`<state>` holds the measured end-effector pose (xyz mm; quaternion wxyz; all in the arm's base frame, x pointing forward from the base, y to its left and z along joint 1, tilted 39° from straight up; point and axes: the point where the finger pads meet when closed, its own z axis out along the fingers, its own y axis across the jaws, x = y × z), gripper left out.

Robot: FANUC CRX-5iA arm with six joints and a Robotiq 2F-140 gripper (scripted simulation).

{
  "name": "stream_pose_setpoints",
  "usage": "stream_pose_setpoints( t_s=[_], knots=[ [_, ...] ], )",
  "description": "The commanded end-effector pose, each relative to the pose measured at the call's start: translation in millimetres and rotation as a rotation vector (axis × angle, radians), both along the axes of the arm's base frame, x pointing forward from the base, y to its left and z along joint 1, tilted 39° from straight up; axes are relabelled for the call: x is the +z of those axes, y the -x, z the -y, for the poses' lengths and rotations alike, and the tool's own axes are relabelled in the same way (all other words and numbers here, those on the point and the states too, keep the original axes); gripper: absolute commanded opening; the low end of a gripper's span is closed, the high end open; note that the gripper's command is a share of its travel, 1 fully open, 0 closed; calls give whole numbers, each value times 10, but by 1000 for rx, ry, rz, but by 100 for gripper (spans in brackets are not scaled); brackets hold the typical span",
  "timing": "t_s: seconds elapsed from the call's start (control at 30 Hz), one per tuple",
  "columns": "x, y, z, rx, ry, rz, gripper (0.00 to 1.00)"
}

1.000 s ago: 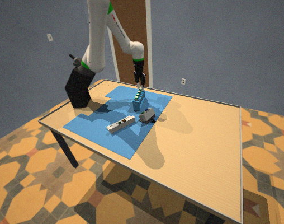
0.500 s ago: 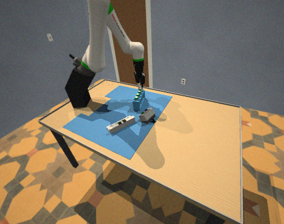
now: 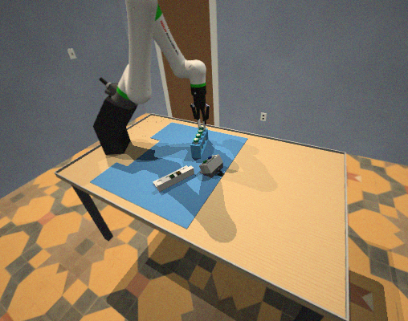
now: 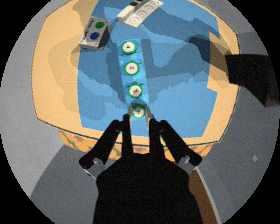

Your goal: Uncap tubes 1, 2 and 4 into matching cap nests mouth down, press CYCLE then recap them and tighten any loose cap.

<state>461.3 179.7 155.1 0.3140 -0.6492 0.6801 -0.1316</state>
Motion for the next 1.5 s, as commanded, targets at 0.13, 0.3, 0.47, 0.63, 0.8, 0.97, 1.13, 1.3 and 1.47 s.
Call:
stream_pose_setpoints(
  t_s=[0.13, 0.3, 0.47, 0.63, 0.8, 0.97, 1.13, 1.3, 1.47],
  knots=[
    [5, -3, 4, 284, 195, 65, 0],
    [6, -3, 5, 477, 342, 125, 0],
    [6, -2, 5, 552, 400, 148, 0],
    [6, -2, 5, 552, 400, 148, 35],
    [6, -2, 5, 552, 400, 148, 35],
    [6, -2, 5, 552, 400, 148, 35],
    [5, -3, 5, 359, 252, 88, 35],
    [5, -3, 5, 230, 154, 48, 35],
    [5, -3, 5, 37, 6, -11, 35]
  ],
)
